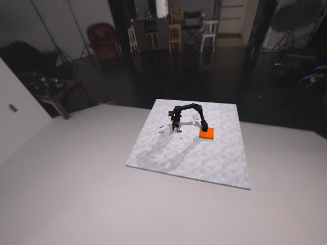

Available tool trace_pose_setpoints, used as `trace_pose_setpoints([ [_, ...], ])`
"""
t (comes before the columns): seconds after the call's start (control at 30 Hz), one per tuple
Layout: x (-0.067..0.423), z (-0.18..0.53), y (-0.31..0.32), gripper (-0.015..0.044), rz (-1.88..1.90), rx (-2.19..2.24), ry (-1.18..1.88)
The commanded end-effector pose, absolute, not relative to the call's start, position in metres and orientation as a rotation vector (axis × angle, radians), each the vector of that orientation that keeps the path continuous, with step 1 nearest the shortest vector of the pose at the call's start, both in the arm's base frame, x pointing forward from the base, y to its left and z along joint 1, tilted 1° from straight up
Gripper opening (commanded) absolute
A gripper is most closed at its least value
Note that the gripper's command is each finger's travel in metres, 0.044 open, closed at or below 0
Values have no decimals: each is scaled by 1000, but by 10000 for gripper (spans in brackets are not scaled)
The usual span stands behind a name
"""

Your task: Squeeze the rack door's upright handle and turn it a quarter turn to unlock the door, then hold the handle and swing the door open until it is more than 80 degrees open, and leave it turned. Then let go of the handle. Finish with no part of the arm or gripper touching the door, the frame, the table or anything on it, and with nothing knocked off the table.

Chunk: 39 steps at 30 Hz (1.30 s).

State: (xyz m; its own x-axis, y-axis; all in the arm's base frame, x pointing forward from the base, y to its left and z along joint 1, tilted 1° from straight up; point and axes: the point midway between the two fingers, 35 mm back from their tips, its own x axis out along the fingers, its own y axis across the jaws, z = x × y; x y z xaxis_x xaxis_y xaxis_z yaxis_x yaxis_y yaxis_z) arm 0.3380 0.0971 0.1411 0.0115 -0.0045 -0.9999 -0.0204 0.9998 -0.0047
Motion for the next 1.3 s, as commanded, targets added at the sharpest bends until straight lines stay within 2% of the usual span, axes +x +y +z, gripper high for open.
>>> trace_pose_setpoints([
  [0.0, 338, 141, 97, 17, 17, -23, 1559],
  [0.13, 338, 141, 97, 17, 74, -81, 1558],
  [0.63, 338, 141, 97, 17, 647, -660, 1461],
  [1.27, 338, 141, 97, 17, 1347, -1366, 1102],
])
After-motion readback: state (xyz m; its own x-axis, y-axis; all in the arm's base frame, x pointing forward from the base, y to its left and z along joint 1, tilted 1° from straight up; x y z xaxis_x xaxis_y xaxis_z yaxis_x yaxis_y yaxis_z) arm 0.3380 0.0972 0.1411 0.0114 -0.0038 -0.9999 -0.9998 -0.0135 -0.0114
